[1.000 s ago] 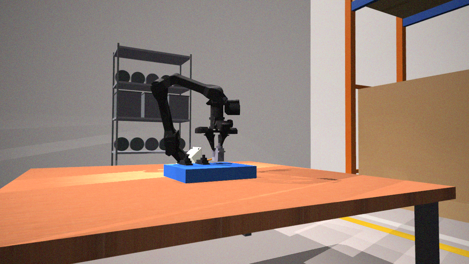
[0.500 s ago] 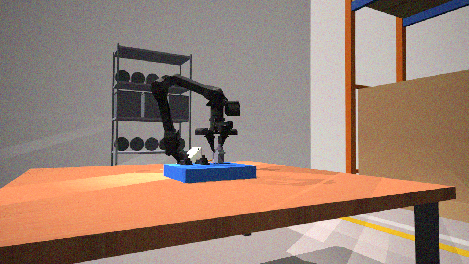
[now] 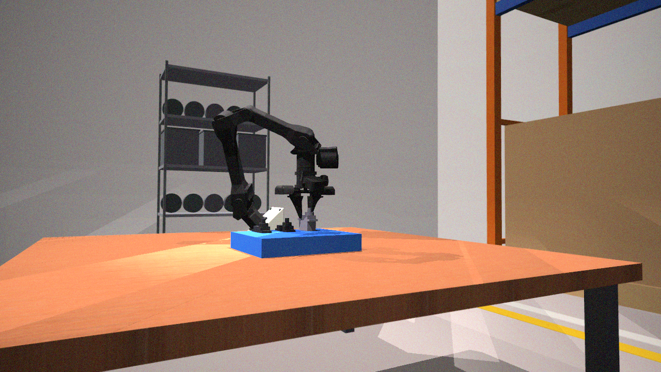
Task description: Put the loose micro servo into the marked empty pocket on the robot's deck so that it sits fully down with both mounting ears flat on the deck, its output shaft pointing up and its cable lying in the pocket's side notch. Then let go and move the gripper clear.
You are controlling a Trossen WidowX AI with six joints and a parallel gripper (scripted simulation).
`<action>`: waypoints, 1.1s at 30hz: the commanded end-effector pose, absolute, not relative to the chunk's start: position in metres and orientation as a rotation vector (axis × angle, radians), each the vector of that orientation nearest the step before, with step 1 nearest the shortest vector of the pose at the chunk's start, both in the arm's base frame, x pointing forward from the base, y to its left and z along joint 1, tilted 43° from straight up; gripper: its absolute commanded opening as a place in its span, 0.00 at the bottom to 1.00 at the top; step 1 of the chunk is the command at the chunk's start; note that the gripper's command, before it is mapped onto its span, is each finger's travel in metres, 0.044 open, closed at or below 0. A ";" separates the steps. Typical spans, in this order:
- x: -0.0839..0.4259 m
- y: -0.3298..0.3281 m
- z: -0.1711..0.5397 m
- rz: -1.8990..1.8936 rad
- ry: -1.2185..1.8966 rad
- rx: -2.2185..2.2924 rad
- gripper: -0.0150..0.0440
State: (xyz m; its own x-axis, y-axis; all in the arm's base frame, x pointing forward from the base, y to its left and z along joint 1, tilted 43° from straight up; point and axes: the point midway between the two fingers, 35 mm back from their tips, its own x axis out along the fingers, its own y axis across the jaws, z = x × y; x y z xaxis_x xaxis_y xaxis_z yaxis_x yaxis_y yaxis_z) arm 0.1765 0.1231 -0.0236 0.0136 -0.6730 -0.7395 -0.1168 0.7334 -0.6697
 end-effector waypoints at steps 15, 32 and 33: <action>0.177 0.111 -0.036 -0.484 1.520 -0.677 0.25; 0.177 0.103 -0.046 -0.485 1.519 -0.677 0.34; 0.177 0.103 -0.046 -0.485 1.519 -0.677 0.39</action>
State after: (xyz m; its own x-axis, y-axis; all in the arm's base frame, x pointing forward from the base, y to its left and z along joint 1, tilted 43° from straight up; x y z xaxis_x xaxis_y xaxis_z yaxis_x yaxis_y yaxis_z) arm 0.1766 0.1026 -0.0456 0.0127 -0.6736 -0.7390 -0.1185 0.7329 -0.6700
